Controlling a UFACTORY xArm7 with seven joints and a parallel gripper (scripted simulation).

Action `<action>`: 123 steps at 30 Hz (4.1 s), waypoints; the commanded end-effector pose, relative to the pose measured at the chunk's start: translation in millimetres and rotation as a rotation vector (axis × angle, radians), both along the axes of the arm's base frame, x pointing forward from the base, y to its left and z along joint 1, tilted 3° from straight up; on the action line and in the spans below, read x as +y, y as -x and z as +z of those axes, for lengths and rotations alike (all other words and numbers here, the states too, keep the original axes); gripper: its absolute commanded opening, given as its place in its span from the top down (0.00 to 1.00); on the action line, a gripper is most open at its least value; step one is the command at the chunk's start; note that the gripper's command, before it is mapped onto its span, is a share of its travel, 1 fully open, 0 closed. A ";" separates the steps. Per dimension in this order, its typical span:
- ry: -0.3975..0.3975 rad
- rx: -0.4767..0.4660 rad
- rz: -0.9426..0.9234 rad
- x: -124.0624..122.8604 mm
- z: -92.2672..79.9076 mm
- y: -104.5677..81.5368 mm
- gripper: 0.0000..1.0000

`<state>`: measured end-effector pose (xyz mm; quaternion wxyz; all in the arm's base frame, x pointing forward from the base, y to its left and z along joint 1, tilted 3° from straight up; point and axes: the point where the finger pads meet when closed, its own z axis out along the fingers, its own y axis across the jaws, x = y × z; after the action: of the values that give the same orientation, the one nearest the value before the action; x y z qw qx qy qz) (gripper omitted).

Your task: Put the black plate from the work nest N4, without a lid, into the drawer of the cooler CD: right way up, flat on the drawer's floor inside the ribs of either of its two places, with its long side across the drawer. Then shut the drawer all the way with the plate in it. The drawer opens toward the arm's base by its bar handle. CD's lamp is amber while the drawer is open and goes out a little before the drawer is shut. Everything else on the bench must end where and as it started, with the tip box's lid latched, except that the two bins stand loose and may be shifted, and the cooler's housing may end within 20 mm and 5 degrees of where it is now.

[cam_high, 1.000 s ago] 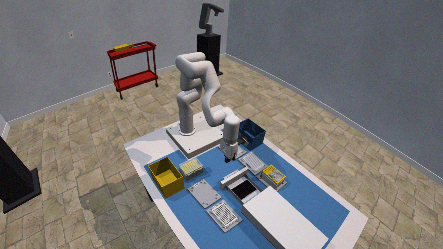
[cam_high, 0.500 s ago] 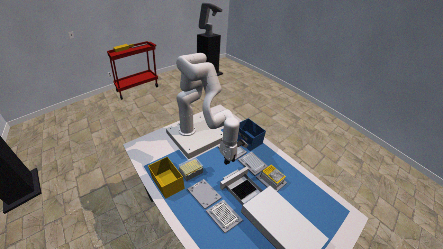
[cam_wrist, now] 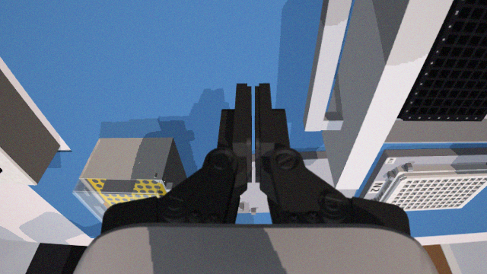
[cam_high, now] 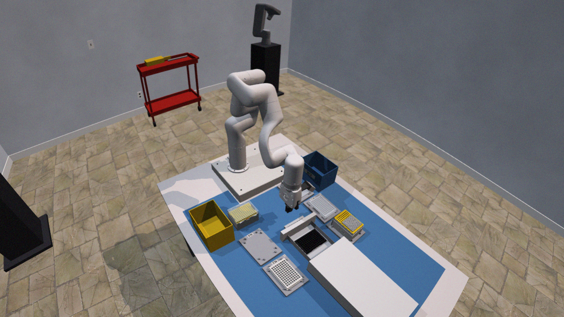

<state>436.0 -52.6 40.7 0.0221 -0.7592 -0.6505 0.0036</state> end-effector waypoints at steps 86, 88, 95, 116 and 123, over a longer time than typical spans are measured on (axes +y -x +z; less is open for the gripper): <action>0.000 -0.005 0.000 -8.2 -52.9 -60.6 1.00; 0.000 -0.005 0.000 -8.7 -53.0 -64.0 1.00; 0.000 -0.005 0.000 -9.9 -53.2 -71.8 1.00; 0.001 -0.005 0.000 -14.8 -54.2 -103.1 1.00; 0.001 -0.005 0.000 -16.0 -54.5 -111.0 1.00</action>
<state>541.4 -67.6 -15.7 0.0223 -0.7591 -0.6505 0.0037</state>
